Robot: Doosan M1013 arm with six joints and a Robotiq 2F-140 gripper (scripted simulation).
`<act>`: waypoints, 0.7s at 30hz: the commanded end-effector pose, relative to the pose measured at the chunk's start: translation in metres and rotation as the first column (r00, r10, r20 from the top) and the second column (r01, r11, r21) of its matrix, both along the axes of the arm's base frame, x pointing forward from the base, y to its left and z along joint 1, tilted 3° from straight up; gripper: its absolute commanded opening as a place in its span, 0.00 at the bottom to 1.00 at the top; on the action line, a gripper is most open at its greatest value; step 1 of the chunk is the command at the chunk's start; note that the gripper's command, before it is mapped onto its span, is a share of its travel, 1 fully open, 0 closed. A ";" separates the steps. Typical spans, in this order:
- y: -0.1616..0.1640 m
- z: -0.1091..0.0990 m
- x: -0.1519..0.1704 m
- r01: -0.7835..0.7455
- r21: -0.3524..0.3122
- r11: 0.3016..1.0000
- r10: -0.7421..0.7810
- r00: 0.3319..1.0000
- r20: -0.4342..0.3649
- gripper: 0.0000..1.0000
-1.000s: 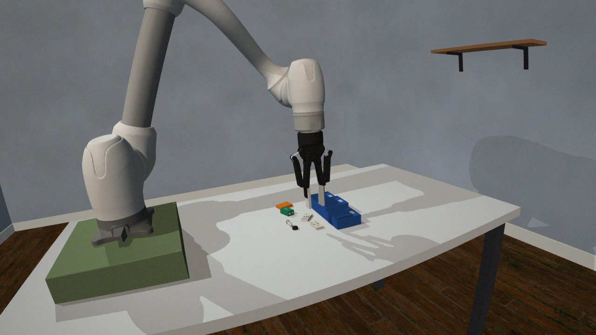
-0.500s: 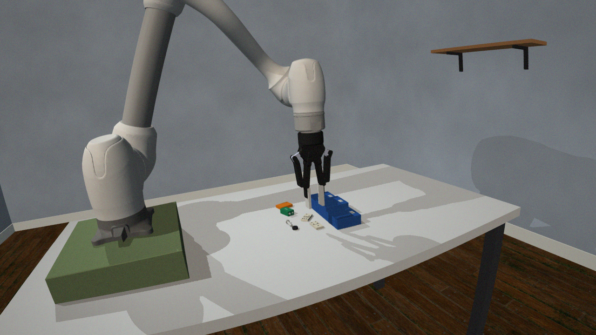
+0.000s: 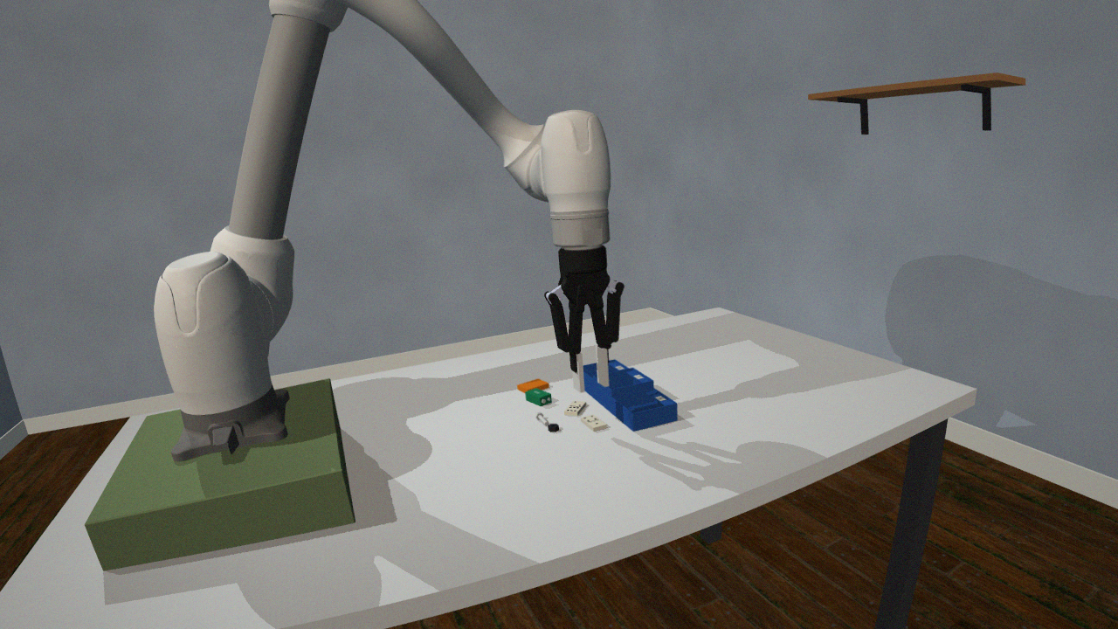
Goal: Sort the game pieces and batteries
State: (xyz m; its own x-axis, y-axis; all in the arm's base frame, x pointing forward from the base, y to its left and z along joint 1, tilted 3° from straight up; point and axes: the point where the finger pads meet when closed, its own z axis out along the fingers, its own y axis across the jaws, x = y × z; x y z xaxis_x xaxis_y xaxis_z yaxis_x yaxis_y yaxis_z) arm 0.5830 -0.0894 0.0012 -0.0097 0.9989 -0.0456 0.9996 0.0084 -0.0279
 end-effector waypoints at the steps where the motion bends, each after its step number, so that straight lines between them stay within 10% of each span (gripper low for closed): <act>1: 0.000 -0.008 0.000 0.000 0.000 1.000 0.000 1.000 0.000 0.25; 21: -0.003 -0.054 -0.001 0.000 0.000 1.000 0.000 1.000 0.000 0.25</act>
